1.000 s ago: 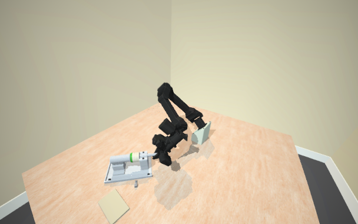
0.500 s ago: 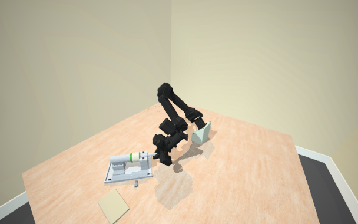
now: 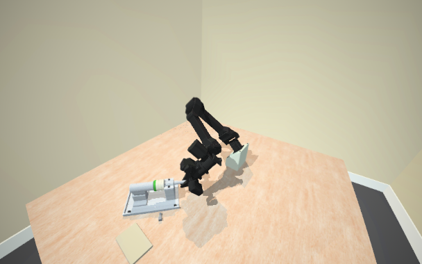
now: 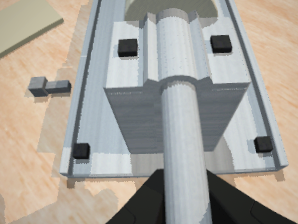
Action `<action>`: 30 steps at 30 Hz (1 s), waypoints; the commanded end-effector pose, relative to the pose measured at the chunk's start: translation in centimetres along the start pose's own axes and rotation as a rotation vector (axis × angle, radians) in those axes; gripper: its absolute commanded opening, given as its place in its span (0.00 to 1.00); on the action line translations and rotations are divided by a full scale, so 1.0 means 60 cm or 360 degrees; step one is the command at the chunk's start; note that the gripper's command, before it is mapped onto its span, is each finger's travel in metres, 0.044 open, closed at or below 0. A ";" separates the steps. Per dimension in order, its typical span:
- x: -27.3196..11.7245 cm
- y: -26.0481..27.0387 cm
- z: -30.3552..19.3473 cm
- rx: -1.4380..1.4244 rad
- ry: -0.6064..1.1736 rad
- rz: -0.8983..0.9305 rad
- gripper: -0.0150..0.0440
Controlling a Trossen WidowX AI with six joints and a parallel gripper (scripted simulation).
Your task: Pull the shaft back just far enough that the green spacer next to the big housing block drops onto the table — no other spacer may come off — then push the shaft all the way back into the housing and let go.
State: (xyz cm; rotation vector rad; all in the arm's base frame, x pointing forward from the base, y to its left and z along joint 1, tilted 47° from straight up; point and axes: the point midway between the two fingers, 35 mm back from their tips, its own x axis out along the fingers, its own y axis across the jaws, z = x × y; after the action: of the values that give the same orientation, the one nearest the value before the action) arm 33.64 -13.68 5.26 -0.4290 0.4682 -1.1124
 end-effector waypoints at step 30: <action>-0.004 0.000 -0.004 0.0008 0.0001 -0.0003 0.25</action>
State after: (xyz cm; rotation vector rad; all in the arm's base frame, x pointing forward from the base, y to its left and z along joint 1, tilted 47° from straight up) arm 33.47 -13.53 5.12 -0.4290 0.4684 -1.1123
